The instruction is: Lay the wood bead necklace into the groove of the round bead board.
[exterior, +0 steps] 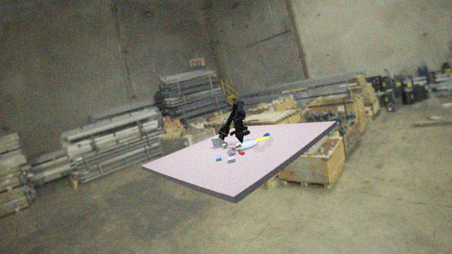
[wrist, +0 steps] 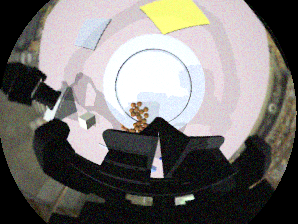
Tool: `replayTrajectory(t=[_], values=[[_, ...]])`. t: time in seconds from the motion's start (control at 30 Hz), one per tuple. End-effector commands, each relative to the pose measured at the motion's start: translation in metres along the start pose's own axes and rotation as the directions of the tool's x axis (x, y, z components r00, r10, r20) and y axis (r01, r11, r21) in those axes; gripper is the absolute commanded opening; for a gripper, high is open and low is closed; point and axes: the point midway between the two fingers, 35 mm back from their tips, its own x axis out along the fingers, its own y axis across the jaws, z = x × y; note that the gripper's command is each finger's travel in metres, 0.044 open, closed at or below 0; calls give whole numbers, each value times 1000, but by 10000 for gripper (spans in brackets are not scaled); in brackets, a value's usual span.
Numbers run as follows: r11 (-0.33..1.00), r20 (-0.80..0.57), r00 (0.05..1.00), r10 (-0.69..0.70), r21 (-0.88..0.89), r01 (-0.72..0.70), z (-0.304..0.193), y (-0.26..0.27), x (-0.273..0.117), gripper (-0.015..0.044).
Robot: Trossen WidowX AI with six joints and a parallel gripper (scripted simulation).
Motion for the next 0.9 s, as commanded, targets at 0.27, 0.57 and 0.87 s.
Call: replayTrajectory(t=[0.27, 0.57, 0.87], values=[[1000, 5, 1000, -2, 5, 2, 3, -3, 12, 0], [1000, 0, 1000, -2, 0, 2, 3, -3, 19, 26], [1000, 0, 1000, -2, 0, 2, 3, -3, 19, 262]])
